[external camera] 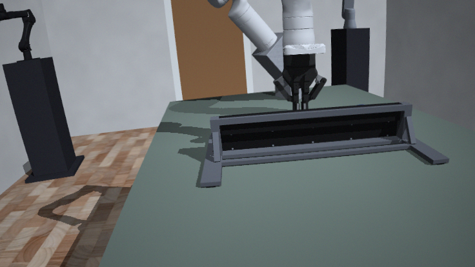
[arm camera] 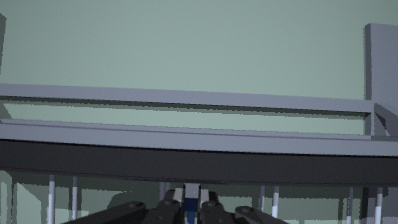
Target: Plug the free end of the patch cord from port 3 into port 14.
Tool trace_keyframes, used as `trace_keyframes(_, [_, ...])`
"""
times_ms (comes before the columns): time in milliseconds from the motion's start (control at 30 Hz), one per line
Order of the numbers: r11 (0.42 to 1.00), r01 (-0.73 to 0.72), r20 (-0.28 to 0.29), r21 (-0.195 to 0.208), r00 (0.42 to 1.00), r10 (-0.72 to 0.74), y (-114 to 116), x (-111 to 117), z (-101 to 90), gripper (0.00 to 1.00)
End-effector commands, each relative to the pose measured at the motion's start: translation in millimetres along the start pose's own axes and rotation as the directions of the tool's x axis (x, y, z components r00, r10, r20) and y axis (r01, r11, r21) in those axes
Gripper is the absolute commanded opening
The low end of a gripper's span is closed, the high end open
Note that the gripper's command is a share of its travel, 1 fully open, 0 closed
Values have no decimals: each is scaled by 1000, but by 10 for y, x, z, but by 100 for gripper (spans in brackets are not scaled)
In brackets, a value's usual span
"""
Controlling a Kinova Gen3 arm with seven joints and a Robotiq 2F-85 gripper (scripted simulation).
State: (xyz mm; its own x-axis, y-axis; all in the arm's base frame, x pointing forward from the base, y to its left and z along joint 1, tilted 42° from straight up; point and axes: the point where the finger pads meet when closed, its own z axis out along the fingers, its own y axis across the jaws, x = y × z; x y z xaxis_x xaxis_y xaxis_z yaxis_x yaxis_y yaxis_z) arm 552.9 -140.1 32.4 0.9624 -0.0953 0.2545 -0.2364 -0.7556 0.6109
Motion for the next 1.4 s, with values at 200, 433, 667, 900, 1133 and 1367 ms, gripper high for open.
trace_keyframes(200, [1000, -6, -20, 6, 1000, 6, -4, 102, -31, 0])
trace_keyframes(433, [1000, -6, -20, 6, 1000, 6, -3, 99, -33, 0])
trace_keyframes(667, [1000, -6, -19, 6, 1000, 6, -3, 96, -34, 0])
trace_keyframes(900, [1000, -3, -9, 3, 1000, 3, -2, 44, -18, 37])
trace_keyframes(1133, [1000, -3, -9, 3, 1000, 3, -2, 44, -19, 37])
trace_keyframes(1367, [1000, -2, -9, 3, 1000, 3, -2, 44, -19, 37])
